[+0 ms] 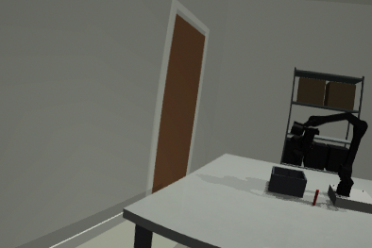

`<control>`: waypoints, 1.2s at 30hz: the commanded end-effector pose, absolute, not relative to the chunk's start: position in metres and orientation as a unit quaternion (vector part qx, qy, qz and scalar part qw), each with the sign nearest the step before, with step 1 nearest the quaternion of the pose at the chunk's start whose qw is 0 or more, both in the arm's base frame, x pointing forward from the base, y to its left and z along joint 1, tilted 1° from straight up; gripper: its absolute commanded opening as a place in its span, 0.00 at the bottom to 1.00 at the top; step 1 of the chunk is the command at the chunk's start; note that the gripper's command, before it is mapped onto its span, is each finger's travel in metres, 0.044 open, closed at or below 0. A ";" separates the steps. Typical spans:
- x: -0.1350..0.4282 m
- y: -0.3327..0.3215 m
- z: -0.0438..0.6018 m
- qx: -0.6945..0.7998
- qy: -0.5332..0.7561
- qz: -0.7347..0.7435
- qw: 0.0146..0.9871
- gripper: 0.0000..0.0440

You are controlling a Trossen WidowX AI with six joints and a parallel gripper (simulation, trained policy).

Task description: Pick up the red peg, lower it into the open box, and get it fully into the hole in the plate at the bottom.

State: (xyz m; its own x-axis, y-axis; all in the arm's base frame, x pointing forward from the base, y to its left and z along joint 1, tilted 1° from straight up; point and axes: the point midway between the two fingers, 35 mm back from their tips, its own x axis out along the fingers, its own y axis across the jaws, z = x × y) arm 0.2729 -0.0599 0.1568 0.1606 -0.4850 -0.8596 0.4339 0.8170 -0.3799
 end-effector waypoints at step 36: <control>0.160 0.121 0.070 0.176 0.655 -0.315 0.663 1.00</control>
